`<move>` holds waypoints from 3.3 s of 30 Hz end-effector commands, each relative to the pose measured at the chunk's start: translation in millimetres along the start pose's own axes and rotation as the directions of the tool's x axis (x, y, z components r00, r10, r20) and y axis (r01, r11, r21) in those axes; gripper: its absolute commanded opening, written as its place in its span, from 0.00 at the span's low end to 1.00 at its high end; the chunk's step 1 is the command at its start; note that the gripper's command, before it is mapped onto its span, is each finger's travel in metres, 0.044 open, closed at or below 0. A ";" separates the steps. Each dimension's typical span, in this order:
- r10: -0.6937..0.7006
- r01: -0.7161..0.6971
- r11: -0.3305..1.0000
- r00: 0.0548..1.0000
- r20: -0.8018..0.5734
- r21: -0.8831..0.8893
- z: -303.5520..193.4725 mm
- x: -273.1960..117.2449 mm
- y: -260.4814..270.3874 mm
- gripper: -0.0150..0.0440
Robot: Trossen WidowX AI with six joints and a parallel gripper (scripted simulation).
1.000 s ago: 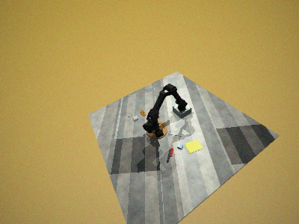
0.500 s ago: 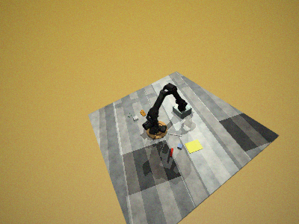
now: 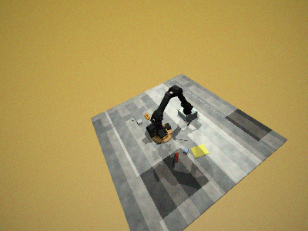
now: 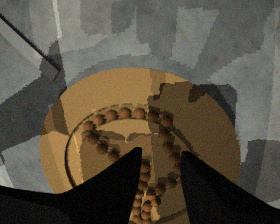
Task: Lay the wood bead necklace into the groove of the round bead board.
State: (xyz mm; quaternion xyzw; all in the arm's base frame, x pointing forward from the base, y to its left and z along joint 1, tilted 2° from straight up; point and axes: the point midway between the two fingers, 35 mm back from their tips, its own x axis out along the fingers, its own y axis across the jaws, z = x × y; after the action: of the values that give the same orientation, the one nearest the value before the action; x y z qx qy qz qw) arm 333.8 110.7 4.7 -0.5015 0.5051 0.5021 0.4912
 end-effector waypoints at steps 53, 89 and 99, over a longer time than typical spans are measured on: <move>-0.012 0.012 0.992 1.000 0.004 -0.127 0.5 33.8 -4.5 0.25; -0.012 0.012 0.992 1.000 0.004 -0.127 0.5 33.8 -4.5 0.25; -0.009 0.009 0.991 1.000 0.000 -0.131 0.2 28.0 -4.4 0.25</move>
State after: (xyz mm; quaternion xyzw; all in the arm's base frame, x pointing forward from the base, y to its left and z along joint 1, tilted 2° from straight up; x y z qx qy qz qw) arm 335.8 110.2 -25.0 -0.5330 0.4701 0.5320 0.4604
